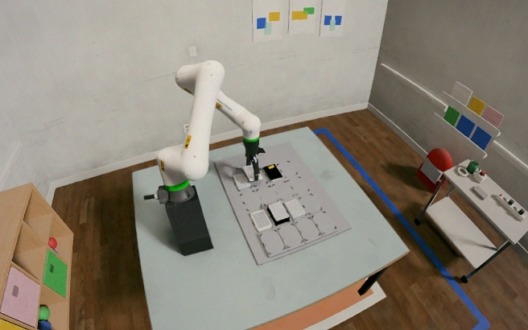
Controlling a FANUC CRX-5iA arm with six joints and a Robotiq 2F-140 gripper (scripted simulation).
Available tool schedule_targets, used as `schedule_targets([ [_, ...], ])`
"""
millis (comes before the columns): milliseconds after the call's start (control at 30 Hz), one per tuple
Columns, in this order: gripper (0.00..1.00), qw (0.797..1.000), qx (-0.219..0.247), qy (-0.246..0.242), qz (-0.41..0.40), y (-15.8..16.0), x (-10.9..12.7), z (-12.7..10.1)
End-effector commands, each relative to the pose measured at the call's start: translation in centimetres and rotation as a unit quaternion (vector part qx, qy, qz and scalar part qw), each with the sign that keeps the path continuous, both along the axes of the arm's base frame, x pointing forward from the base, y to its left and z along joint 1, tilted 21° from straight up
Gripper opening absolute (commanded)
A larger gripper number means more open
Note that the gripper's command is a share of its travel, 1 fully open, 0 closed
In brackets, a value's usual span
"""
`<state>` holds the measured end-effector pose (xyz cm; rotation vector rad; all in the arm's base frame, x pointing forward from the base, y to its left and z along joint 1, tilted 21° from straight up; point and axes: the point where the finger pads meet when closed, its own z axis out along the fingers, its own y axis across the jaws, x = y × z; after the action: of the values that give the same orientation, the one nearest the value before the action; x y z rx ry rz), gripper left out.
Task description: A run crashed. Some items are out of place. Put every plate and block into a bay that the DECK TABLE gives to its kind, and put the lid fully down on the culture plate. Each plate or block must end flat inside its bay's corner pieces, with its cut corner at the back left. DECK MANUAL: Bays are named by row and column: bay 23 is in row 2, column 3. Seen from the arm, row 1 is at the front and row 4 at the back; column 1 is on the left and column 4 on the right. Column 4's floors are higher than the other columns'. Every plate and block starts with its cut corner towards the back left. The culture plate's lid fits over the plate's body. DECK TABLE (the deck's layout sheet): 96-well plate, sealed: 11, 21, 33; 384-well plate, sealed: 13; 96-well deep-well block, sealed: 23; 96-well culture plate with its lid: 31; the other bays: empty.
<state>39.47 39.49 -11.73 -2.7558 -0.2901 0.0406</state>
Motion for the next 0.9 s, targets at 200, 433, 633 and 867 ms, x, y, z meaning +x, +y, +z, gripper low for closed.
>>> schedule_targets([
  [200,0.1,1.0,0.0,-0.001,0.0,-0.3,0.1,1.0],
  [433,0.1,1.0,0.0,-0.001,0.0,-0.5,0.2,1.5],
  [633,0.1,1.0,0.0,0.002,-0.006,-0.4,0.7,1.5],
  [867,0.1,1.0,0.0,0.002,-0.006,0.0,2.5,1.5],
])
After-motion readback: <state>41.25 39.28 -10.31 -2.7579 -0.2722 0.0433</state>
